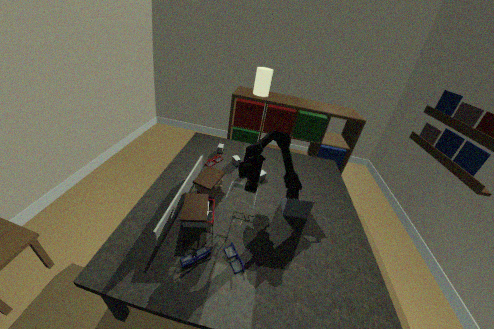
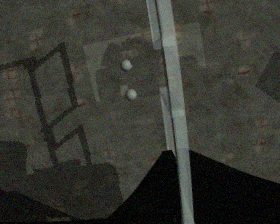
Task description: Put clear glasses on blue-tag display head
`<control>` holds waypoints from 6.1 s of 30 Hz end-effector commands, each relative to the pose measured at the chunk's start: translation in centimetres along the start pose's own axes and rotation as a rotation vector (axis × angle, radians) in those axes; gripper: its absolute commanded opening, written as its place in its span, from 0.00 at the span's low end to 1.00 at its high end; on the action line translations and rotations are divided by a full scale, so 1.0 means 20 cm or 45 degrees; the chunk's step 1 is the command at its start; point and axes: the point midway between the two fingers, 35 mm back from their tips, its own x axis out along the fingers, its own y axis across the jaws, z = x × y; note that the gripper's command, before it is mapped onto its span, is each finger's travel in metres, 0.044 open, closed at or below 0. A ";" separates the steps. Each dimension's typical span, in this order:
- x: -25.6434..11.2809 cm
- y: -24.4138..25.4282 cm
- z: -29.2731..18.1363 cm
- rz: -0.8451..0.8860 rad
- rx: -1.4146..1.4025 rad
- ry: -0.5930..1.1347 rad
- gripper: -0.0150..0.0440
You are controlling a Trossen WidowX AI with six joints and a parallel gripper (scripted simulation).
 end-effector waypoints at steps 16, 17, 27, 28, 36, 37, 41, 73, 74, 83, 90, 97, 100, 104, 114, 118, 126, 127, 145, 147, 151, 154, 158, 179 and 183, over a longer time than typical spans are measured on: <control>0.08 0.01 0.00 0.005 0.021 0.000 0.25; 0.08 0.01 0.00 0.005 0.021 0.000 0.25; 0.13 0.02 0.01 0.006 0.021 0.000 0.25; 0.13 0.02 0.01 0.006 0.021 0.000 0.25; 0.17 0.02 0.01 0.006 0.021 0.000 0.25; 0.17 0.02 0.01 0.006 0.021 0.000 0.25; 0.19 0.02 0.01 0.006 0.021 -0.001 0.25; 0.33 0.02 0.01 0.005 0.022 -0.001 0.25; 0.33 0.02 0.01 0.005 0.022 -0.001 0.25; 0.37 0.01 0.01 0.004 0.022 -0.001 0.25; 0.40 0.01 0.01 0.003 0.022 -0.002 0.25; 0.43 0.01 0.00 0.001 0.022 -0.002 0.25; 0.44 0.01 0.00 0.001 0.022 -0.002 0.25; 0.46 0.01 0.00 0.000 0.023 -0.001 0.25; 0.48 0.00 0.00 0.001 0.031 0.003 0.39; 0.48 0.00 0.00 0.001 0.031 0.003 0.44; 0.47 0.01 0.00 0.001 0.030 0.002 0.44; 0.47 0.02 0.00 0.001 0.029 0.002 0.44; 0.31 0.04 0.00 0.001 0.023 -0.001 0.44; 0.21 0.01 0.00 0.001 0.022 0.000 0.44; 0.19 0.00 -0.01 0.001 0.022 0.000 0.44; 0.21 0.01 0.00 0.004 0.017 -0.013 0.57; 0.21 0.01 0.00 0.004 0.017 -0.013 0.59; 0.24 0.04 0.00 0.002 0.028 -0.001 0.49; 0.27 0.04 0.01 0.002 0.028 -0.001 0.49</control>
